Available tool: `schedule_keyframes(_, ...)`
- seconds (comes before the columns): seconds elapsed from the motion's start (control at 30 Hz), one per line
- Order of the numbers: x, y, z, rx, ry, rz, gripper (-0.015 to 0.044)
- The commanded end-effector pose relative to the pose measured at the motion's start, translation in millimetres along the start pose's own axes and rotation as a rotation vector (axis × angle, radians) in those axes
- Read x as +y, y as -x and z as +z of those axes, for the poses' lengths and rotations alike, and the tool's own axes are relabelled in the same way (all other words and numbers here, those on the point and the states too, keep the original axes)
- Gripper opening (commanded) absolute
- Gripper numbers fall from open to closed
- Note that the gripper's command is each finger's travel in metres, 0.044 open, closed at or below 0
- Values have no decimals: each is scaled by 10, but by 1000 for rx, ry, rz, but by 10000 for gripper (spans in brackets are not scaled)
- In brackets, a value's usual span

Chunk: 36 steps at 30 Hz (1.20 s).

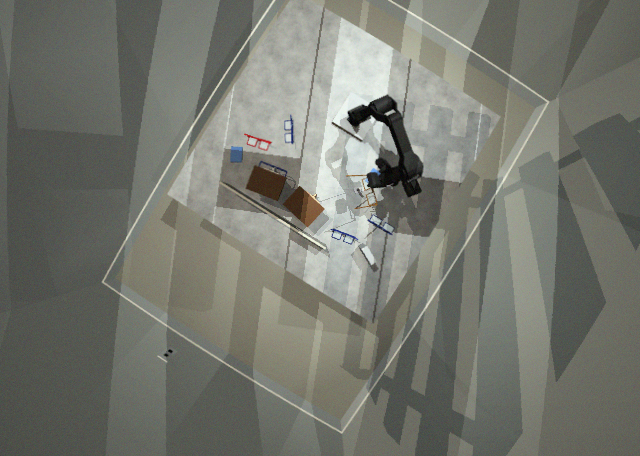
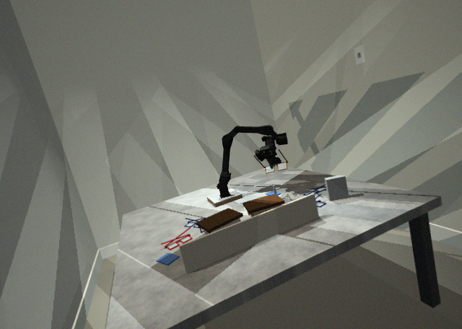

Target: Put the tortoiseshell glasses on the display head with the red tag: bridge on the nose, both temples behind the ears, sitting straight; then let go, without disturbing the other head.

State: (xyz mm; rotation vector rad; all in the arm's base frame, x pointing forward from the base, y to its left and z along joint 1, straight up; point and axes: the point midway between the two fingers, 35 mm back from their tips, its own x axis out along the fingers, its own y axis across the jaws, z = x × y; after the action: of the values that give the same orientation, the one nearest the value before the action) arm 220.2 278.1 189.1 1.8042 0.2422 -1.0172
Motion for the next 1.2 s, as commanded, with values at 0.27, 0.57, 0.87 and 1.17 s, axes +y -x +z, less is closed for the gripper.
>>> schedule_keyframes(0.27,103,-162,112,-68,-448,-42,0)
schedule_keyframes(0.57,179,-277,203,-130,-807,-56,0)
schedule_keyframes(0.87,250,-384,297,-200,-1167,-54,0)
schedule_keyframes(1.17,315,-483,394,-276,-1526,-33,0)
